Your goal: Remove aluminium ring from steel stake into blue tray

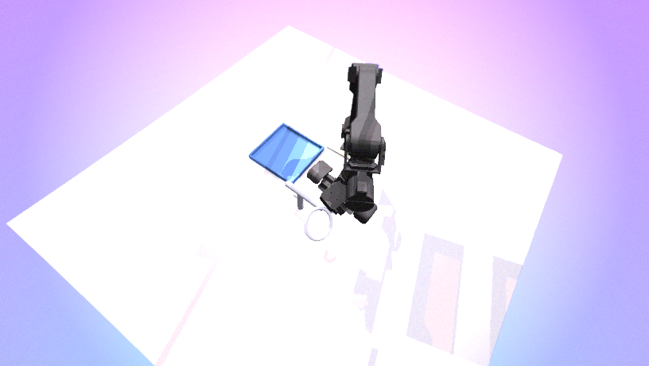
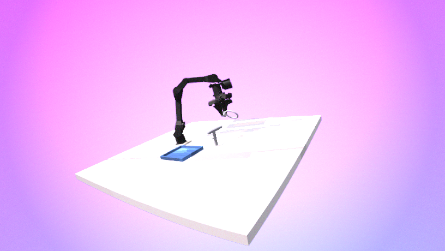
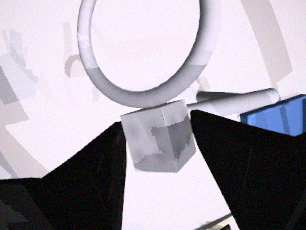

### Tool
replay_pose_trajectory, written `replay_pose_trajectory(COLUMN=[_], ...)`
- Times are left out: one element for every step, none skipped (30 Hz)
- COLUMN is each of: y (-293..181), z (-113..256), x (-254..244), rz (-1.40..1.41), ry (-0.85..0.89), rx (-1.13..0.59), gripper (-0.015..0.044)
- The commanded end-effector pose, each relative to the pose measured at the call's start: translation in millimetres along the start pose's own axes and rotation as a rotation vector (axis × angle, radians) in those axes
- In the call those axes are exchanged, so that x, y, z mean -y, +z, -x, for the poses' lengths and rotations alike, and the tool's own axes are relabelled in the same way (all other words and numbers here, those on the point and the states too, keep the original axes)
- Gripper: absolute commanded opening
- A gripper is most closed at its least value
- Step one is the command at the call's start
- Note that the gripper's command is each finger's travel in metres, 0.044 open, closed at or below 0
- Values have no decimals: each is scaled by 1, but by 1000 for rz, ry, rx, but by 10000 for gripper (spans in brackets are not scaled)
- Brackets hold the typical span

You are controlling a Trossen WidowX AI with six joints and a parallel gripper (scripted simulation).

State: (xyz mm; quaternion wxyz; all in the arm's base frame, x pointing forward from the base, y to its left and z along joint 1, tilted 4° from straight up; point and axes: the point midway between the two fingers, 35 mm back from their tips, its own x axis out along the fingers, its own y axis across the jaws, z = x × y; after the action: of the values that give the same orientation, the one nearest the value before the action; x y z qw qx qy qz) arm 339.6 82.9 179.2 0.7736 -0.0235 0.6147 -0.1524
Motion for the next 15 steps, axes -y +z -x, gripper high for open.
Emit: replay_pose_trajectory(y=[8,10,11,13,15,16,18,19,21,22,24,25,26,28,29], z=[-2,-3,-3,-4,-4,-5,-5,-6,-6,-7,-7,-8,-8,-9,-9], x=[-1,-1,0,0,0,0,0,0,1,1,1,1,1,1,2], rz=[1,1,1,1,1,1,1,1,1,1,1,1,1,1,1], ry=[2,2,1,1,1,1,1,1,1,1,1,1,1,1,1], rx=[4,5,5,5,5,5,6,6,6,6,6,6,7,7,7], gripper=[0,0,0,0,0,0,0,0,0,0,0,0,0,0,0])
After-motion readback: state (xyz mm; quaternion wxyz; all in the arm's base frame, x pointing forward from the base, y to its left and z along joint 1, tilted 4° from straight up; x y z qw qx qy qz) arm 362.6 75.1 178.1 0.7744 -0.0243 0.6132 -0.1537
